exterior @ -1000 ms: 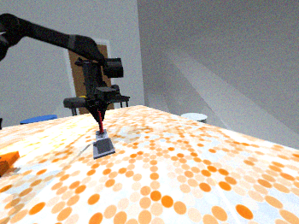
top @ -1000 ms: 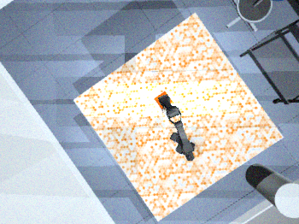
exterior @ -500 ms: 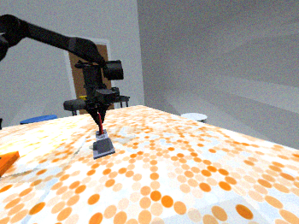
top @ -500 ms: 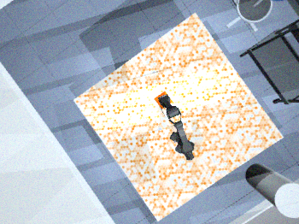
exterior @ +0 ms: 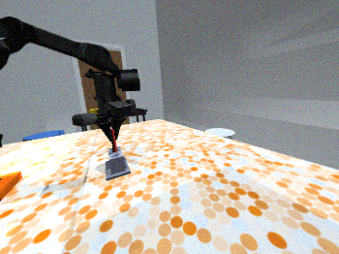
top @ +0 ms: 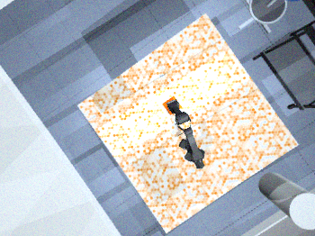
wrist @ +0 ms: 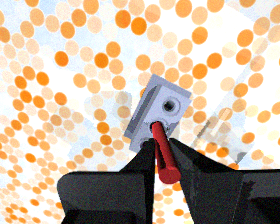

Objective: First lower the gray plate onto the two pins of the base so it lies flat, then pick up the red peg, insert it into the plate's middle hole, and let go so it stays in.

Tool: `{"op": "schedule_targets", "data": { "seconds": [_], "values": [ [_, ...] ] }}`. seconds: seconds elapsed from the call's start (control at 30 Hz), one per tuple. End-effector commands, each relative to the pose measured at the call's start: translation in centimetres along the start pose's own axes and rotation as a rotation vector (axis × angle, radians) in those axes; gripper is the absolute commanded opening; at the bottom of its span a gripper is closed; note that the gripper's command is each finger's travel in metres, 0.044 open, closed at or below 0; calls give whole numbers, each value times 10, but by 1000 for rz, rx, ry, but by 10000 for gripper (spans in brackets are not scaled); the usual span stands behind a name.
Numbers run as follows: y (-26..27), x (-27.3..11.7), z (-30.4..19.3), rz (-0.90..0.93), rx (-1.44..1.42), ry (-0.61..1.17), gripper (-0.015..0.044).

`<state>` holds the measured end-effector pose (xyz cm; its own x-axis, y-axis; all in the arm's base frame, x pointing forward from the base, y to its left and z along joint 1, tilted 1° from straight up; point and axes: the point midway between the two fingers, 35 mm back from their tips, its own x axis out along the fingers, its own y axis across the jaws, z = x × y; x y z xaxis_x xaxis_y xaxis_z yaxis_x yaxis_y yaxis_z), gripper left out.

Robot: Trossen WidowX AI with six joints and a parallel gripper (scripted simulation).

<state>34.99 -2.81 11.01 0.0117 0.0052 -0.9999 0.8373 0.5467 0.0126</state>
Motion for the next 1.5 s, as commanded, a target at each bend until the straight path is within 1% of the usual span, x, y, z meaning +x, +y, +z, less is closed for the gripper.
{"op": "schedule_targets", "data": {
  "seconds": [0.0, 0.37, 0.53, 0.57, 0.93, 1.47],
  "values": [
    [0, 1, 0, 1, 0, -1, 0],
    [0, 1, 0, 0, 0, 0, 0],
    [0, 1, 0, 0, 0, 0, 131],
    [0, 1, 0, 0, 0, 0, 150],
    [0, 0, 0, 0, -1, 0, 150],
    [-1, -11, -2, -1, -5, -1, 150]
  ]
}}
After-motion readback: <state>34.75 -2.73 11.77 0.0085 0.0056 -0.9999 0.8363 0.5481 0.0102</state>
